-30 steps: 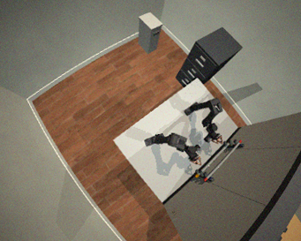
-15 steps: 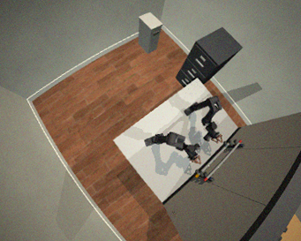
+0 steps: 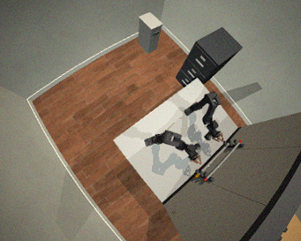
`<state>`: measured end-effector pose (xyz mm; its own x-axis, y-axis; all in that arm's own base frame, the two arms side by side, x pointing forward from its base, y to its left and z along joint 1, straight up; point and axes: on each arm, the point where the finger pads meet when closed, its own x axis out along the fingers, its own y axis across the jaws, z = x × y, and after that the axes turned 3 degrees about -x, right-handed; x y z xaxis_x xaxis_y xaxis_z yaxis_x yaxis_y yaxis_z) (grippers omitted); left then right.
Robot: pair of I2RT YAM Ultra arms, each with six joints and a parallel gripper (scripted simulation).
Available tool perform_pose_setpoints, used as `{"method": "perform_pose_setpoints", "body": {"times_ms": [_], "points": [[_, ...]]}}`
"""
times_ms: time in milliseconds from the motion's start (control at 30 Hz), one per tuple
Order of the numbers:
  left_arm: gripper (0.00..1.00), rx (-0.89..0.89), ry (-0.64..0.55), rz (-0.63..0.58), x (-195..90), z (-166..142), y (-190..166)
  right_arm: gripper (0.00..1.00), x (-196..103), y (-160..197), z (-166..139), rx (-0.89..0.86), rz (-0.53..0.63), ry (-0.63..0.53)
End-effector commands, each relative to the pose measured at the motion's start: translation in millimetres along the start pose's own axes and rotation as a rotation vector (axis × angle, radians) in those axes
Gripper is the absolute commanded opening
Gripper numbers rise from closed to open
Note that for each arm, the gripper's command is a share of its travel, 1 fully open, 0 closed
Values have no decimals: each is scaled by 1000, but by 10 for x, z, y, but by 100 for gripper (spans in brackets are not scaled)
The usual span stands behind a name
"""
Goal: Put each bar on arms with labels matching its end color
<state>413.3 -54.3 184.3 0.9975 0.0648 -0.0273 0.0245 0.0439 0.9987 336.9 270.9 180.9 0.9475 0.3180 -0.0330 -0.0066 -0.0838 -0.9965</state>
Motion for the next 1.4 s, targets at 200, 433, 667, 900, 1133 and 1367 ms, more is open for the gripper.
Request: {"method": "perform_pose_setpoints", "body": {"times_ms": [200,433,667,900,1133,1367], "points": [[67,-10,-9,28,33,75,396,67,31,-435,14,26,-35,2],[67,-10,-9,28,32,81,516,66,29,-555,5,26,-35,2],[66,-10,-9,28,30,88,685,66,25,-723,-10,26,-35,2],[65,-10,-9,28,28,96,853,65,22,-891,-23,26,-35,2],[65,-10,-9,28,26,101,974,65,20,-1011,-33,26,-35,2],[64,-10,-9,28,24,109,1142,64,17,-1179,-47,26,-35,2]]}}
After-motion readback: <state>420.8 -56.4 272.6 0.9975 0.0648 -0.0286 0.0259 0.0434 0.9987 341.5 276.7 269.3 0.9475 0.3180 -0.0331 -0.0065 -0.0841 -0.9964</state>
